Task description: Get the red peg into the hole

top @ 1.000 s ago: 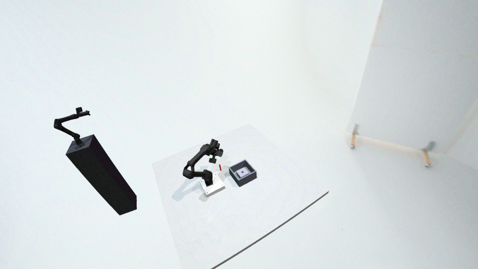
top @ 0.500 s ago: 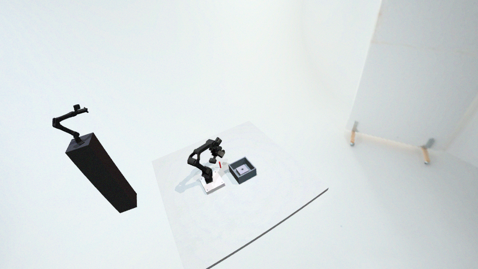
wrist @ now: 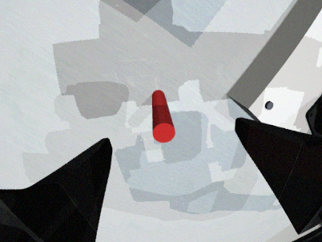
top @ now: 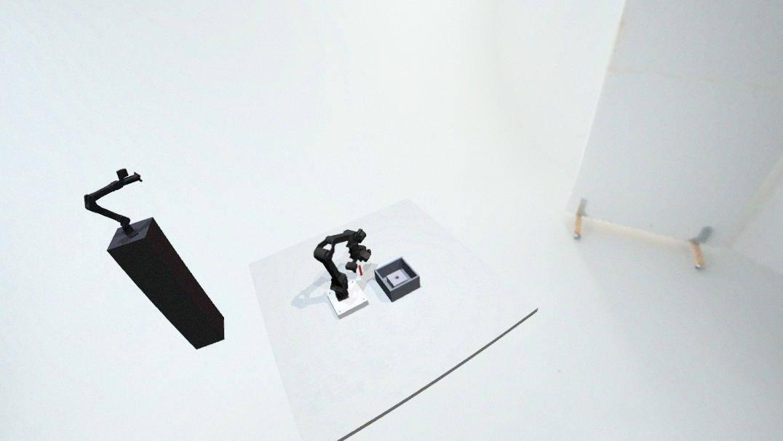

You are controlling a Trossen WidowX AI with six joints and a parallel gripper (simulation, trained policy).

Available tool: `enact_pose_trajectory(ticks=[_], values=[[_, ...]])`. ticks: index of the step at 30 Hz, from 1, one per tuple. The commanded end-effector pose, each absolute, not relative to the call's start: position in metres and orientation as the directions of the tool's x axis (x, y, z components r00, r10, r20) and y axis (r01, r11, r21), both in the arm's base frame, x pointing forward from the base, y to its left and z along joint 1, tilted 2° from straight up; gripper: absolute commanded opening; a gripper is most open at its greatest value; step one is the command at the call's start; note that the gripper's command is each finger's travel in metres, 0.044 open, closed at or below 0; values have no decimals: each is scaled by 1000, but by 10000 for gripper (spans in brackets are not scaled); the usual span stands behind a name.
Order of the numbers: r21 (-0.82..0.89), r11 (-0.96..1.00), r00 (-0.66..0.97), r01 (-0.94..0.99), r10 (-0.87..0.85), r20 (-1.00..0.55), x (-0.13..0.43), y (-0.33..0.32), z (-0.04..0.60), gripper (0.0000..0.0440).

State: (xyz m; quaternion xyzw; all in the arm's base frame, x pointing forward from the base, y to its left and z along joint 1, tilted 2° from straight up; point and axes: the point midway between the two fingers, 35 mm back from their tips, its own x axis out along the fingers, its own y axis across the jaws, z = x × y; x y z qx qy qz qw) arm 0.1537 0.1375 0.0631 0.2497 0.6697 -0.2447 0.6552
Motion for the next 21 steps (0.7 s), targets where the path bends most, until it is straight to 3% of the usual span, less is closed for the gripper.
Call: enact_pose_trajectory(ticks=[1,9,21], values=[[-22,758,-17,652,-15,-1000,154,137,47,440],[-36,771,2,636,-48,-999,159,136,19,424],[-121,765,-50,633,-115,-992,156,129,-6,115]])
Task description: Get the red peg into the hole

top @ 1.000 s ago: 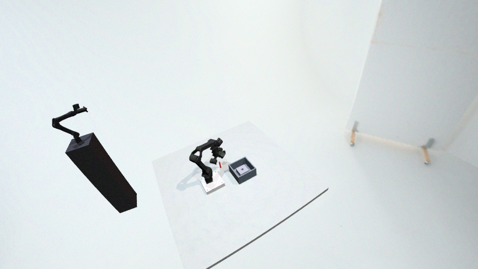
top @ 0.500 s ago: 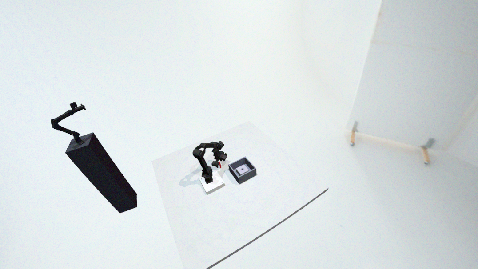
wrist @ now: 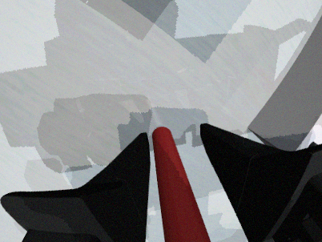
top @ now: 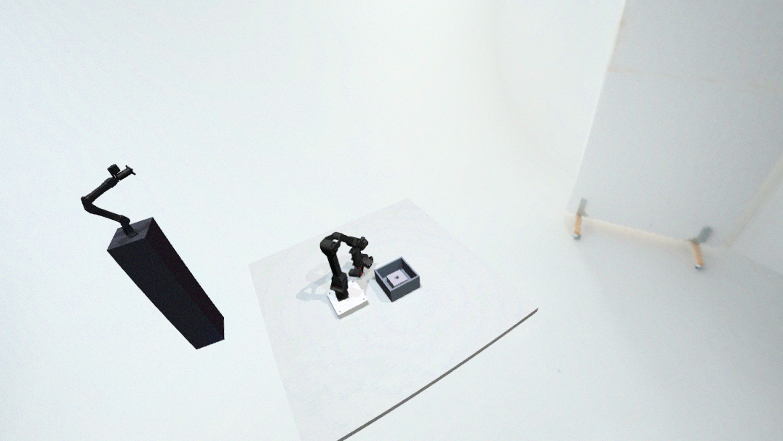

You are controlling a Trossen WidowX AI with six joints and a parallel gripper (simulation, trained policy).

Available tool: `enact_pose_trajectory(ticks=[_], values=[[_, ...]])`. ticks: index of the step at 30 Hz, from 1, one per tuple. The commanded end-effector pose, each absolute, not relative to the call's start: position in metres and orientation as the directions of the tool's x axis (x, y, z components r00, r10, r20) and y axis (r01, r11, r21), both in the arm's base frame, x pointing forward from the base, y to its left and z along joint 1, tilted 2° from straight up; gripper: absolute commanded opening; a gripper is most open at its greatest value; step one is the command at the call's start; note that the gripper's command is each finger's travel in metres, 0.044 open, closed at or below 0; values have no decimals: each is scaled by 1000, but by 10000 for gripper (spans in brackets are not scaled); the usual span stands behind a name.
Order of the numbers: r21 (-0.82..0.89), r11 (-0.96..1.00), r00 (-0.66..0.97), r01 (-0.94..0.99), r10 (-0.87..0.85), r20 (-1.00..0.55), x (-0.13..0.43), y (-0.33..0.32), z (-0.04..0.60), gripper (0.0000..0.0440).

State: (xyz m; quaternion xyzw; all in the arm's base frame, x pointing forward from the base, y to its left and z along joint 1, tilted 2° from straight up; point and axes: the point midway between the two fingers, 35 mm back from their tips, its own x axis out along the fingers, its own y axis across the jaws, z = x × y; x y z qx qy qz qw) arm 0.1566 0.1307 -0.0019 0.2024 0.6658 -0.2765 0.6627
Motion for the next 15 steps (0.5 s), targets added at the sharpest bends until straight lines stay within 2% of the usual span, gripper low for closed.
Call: enact_pose_trajectory(ticks=[1,4,5,15], values=[[-129,764,-55,633,-122,-991,156,128,-6,89],[-155,760,-72,631,-143,-987,156,126,-8,16],[-157,761,-63,630,-151,-987,158,124,-5,6],[-121,767,31,630,-181,-983,183,120,34,0]])
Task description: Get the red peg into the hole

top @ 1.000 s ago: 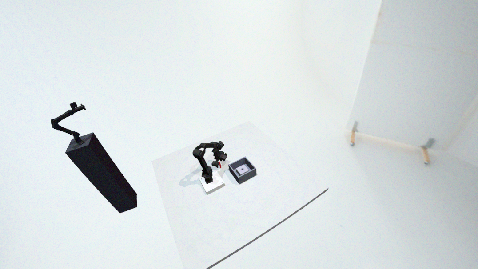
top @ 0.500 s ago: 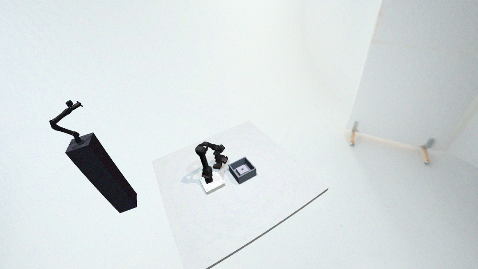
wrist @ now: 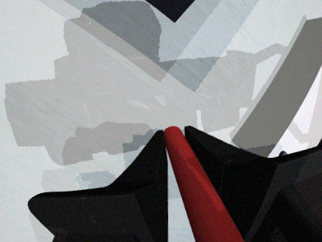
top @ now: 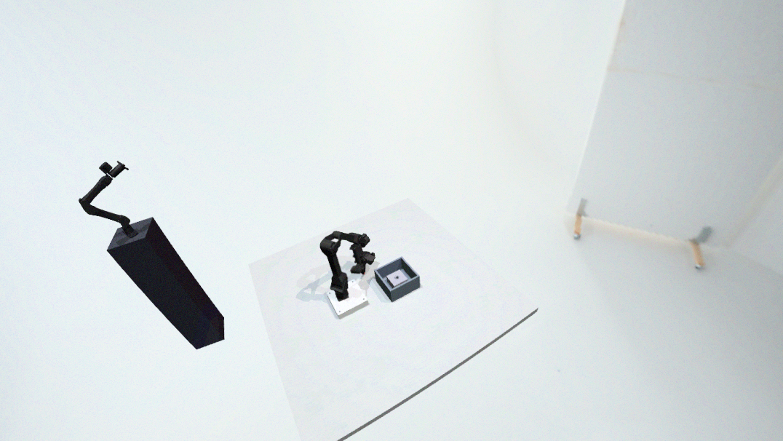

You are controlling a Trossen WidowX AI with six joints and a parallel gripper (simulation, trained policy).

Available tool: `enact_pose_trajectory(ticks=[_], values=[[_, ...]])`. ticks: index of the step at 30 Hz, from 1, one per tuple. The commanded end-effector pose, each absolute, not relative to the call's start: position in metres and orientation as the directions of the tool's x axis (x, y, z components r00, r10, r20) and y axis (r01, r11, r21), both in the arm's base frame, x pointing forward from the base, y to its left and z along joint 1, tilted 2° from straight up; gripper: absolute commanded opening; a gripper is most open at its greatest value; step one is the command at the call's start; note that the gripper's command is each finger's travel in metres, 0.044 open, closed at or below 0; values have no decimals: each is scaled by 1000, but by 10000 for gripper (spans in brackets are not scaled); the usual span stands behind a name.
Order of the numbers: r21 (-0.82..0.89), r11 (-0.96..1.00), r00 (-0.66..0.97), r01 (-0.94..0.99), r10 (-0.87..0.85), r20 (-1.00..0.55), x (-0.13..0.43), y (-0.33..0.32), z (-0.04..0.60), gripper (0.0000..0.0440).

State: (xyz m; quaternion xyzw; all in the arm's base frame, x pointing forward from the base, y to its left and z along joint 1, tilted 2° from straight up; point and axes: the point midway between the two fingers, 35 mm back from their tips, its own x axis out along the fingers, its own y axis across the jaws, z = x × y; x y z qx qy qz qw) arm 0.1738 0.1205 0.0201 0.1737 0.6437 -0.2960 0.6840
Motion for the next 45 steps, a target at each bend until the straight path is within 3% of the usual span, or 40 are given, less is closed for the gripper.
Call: enact_pose_trajectory(ticks=[1,22,45], values=[[-118,766,40,632,-184,-982,185,120,39,0],[-28,638,174,769,-252,-952,246,76,116,0],[-13,571,184,821,-285,-941,312,-9,104,0]])
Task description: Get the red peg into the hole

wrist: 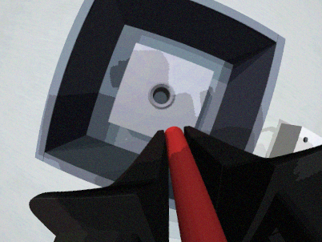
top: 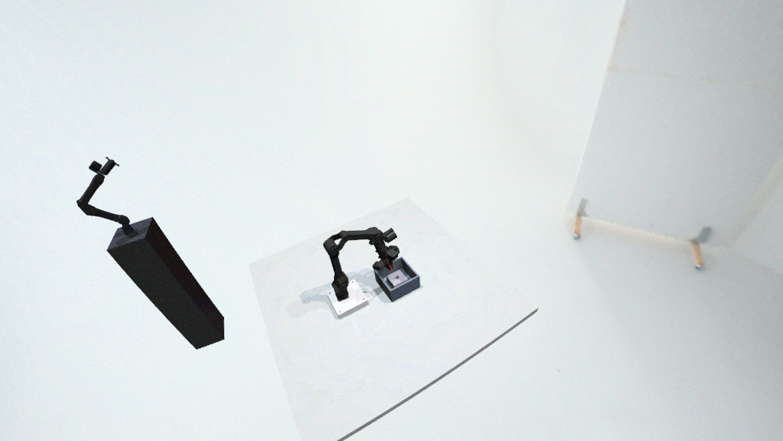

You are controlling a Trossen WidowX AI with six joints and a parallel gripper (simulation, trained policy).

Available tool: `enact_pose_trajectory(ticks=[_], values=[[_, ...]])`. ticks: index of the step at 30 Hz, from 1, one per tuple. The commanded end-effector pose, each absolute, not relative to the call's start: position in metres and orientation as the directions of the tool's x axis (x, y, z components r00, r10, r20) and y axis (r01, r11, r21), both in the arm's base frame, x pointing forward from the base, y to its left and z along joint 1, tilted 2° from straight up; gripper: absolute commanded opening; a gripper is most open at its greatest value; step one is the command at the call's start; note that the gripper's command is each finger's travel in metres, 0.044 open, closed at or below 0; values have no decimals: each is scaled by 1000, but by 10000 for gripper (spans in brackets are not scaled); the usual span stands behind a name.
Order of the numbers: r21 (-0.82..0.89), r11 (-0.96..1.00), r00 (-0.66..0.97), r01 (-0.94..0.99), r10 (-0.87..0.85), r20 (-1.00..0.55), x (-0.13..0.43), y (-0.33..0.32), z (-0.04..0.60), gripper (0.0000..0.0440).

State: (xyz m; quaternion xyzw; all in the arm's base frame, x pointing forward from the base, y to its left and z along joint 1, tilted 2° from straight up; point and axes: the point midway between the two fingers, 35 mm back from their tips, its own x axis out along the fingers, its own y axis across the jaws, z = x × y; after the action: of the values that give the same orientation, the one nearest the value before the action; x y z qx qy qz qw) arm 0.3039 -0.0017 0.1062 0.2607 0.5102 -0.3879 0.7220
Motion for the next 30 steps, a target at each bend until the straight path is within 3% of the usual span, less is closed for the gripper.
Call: enact_pose_trajectory(ticks=[1,15,22,25,27,30], values=[[-14,576,182,818,-281,-942,314,-12,102,0],[-32,665,143,746,-207,-968,327,-33,65,9],[-39,690,104,722,-165,-981,328,-36,48,153],[-37,710,112,703,-162,-980,335,-41,52,158],[-28,713,118,700,-154,-981,340,-42,55,191],[-16,715,118,699,-138,-983,348,-43,60,270]])
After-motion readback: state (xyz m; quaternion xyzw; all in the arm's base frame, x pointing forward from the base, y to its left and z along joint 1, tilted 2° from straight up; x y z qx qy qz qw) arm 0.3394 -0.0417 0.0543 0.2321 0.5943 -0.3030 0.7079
